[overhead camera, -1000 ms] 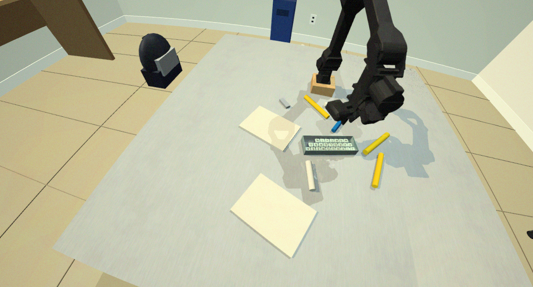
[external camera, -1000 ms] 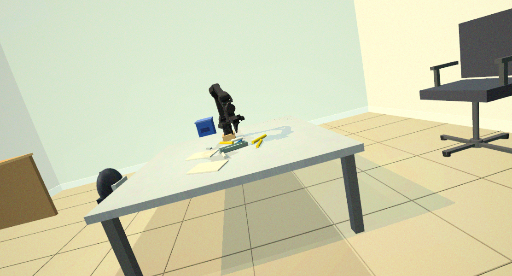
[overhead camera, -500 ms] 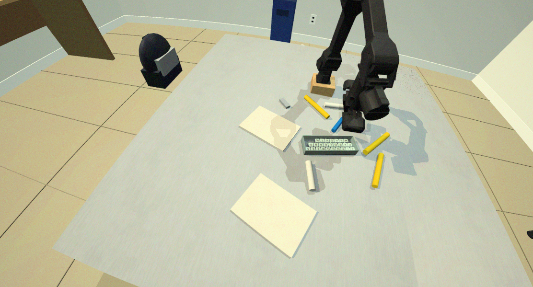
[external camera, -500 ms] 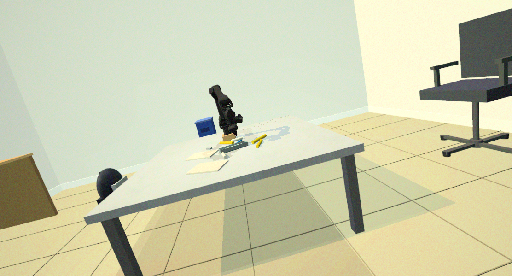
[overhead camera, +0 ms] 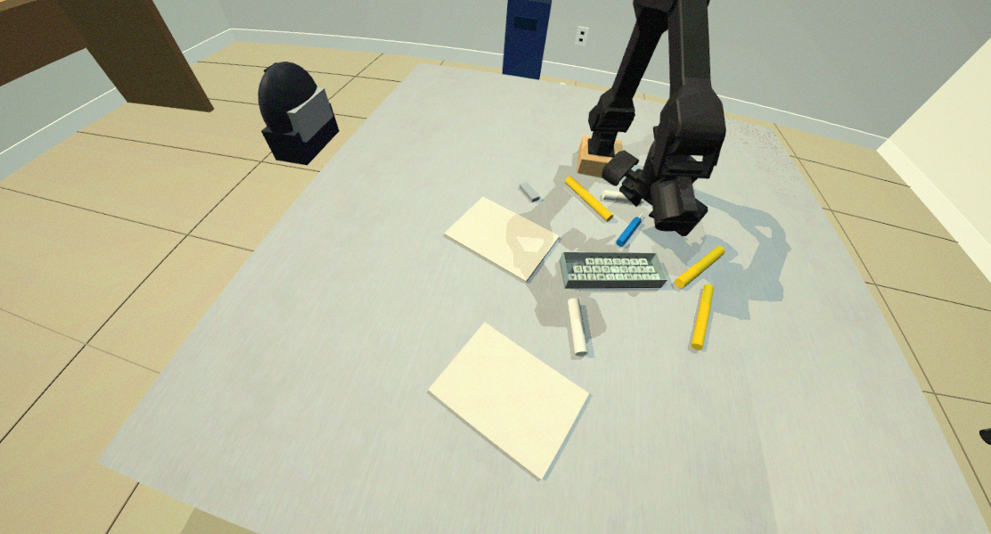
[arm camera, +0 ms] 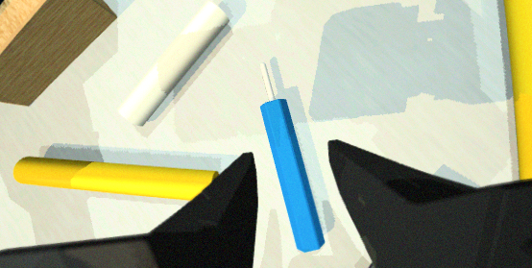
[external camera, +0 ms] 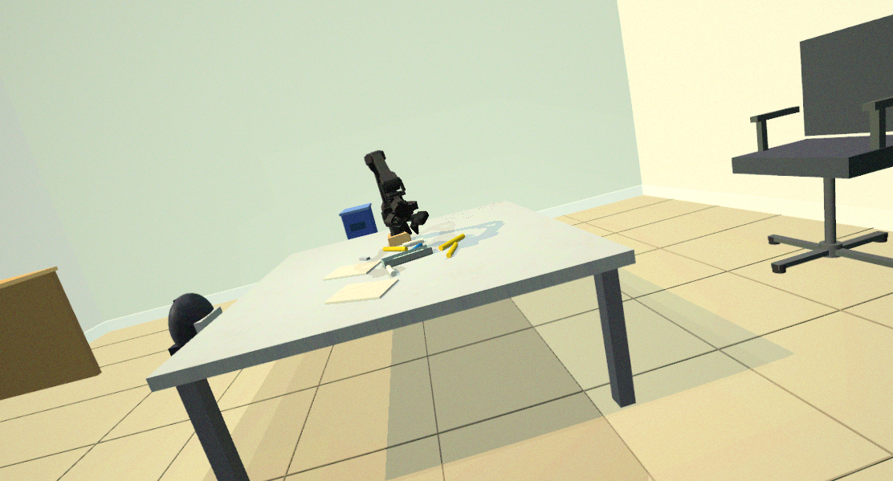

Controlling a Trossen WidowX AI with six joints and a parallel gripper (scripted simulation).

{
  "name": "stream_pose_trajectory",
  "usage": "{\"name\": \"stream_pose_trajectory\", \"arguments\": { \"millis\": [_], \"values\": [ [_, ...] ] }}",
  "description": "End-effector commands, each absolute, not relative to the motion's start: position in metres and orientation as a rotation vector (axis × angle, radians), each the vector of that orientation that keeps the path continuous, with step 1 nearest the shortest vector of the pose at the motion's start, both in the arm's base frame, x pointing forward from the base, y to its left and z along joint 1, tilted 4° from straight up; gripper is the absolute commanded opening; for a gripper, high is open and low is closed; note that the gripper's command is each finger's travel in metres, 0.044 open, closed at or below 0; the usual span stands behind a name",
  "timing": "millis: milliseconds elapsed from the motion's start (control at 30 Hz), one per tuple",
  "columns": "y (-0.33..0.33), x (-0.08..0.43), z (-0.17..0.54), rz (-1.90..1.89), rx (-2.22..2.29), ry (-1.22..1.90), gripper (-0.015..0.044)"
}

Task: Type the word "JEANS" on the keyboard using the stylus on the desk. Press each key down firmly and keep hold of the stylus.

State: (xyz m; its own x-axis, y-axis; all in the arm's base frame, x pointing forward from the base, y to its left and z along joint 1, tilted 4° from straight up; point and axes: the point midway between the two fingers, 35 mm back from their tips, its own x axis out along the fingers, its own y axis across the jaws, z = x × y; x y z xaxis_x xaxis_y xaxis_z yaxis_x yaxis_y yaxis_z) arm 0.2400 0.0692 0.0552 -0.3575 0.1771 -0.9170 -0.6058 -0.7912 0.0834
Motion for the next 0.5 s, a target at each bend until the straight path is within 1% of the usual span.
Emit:
{"name": "stream_pose_trajectory", "arguments": {
  "millis": [0,467],
  "values": [
    [0.0695,0.2336,0.0535,2.269,-1.409,0.423,0.0150],
    [0.0674,0.2336,0.0452,2.269,-1.409,0.423,0.0150]
  ]
}}
